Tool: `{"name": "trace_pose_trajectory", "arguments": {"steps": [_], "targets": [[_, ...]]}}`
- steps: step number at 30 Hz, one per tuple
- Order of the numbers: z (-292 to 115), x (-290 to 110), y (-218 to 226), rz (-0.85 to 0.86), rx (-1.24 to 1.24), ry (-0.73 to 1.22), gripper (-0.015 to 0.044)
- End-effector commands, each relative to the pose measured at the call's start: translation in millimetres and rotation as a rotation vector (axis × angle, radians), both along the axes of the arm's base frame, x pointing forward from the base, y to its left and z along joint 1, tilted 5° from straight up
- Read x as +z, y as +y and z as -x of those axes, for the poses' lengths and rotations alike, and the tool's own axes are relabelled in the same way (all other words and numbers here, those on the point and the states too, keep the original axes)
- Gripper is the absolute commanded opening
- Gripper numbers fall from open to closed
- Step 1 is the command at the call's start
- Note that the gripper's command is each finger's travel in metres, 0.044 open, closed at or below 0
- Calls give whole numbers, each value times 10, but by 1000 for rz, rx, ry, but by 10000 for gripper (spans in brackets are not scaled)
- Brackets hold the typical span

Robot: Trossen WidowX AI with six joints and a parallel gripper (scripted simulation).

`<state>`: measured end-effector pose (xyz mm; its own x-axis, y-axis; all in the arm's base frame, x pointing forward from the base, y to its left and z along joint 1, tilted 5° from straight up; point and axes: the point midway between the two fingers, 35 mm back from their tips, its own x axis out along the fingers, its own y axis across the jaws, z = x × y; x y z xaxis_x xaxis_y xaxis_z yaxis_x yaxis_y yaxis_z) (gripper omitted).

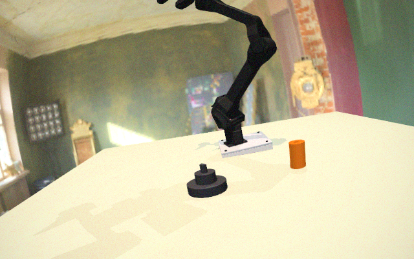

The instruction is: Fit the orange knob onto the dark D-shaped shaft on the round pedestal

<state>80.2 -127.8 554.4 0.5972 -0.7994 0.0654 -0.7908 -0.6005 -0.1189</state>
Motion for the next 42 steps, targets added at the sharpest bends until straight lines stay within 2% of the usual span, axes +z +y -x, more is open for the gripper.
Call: {"name": "trace_pose_trajectory", "arguments": {"steps": [1,3,5,11,17,24,30,35,39,42], "targets": [[0,0,0,0,0,0,426],[14,21,-16,-22,28,-55,440],[48,70,-72,-92,103,-205,440],[81,130,-379,-402,326,-650,440],[-99,2,-795,-818,476,-1019,440],[-653,-397,-1194,-1391,490,-1326,440],[-1345,-929,-1259,-1888,312,-1466,440],[-1943,-1468,-1052,-2240,10,-1494,440],[-2353,-1934,-711,-2432,-317,-1462,440],[-2586,-2287,-372,-2505,-591,-1413,440]]}}
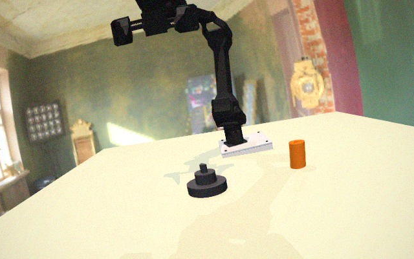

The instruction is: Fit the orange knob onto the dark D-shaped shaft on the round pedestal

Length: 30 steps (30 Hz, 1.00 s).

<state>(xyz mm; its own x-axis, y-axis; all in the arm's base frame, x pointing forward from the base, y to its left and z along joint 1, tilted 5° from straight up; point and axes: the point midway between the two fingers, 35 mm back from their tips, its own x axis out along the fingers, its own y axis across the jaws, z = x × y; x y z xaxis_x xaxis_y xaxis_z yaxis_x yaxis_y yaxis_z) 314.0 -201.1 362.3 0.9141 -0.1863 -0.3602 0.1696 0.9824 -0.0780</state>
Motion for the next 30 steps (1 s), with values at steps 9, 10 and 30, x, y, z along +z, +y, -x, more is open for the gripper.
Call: {"name": "trace_pose_trajectory", "arguments": {"steps": [9,10,30], "targets": [[-433,-1342,1580,-458,-8,584,440],[-405,-1435,1715,-466,-18,638,440],[117,-2343,2679,-301,-179,1072,440]]}}
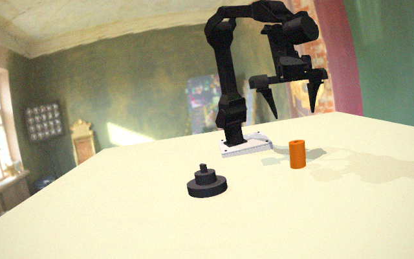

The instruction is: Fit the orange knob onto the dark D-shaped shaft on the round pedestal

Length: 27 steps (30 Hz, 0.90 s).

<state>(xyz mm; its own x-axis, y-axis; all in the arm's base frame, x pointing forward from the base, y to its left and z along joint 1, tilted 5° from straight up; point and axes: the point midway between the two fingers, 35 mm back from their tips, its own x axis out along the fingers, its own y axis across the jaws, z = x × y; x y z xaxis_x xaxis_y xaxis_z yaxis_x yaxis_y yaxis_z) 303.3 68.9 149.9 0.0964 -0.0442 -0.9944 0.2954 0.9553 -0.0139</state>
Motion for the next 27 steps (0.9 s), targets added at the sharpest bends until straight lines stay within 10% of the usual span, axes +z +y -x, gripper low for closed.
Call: {"name": "trace_pose_trajectory", "arguments": {"steps": [1,27], "targets": [[6,-276,-28,13,-3,22,440],[-57,-661,-46,13,-3,22,440]]}}
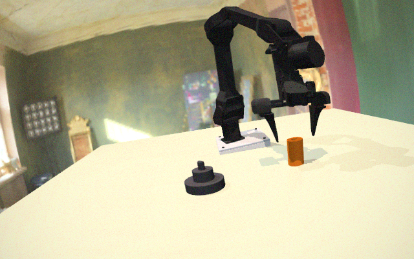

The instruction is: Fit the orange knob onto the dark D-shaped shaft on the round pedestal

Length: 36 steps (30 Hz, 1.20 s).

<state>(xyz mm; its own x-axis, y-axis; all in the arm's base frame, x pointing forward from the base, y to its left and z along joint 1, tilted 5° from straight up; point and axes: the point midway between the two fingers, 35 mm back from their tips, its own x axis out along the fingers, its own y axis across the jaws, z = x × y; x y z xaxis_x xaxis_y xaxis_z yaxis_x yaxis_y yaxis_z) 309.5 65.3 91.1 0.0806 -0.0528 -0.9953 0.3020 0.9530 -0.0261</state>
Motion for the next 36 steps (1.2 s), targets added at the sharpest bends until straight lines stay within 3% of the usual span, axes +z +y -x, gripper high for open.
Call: {"name": "trace_pose_trajectory", "arguments": {"steps": [1,30,36], "targets": [[3,-89,-11,5,4,6,440],[-6,-525,-41,5,4,7,440],[-6,-525,-41,5,4,7,282]]}}
